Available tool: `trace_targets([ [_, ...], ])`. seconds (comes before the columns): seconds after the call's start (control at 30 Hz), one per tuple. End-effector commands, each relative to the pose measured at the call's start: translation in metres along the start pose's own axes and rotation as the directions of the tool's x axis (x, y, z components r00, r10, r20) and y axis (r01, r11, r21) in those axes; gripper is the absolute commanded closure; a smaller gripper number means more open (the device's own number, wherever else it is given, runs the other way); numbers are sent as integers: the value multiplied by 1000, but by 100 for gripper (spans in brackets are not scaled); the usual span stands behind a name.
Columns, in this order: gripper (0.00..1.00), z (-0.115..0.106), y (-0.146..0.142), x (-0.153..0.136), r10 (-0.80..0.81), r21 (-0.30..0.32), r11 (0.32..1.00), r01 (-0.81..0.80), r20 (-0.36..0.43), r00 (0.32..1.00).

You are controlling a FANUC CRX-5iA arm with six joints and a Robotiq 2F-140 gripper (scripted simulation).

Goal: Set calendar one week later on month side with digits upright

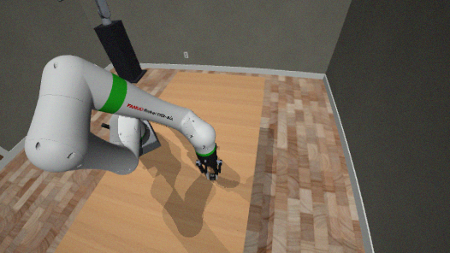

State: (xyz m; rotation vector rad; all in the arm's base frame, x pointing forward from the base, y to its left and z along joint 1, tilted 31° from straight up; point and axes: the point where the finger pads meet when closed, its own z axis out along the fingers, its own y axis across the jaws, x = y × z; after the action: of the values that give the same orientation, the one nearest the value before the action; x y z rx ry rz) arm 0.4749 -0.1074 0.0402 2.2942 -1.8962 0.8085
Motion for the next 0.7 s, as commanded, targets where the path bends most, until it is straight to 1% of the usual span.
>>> trace_targets([
  [0.0,72,0,0,0,0,0,1000,0,0,1000],
  [0.53,72,0,0,0,0,0,1000,0,0,1000],
  [0.57,84,0,0,0,0,0,1000,0,0,1000],
  [0.67,84,0,0,0,0,0,1000,0,0,1000],
])
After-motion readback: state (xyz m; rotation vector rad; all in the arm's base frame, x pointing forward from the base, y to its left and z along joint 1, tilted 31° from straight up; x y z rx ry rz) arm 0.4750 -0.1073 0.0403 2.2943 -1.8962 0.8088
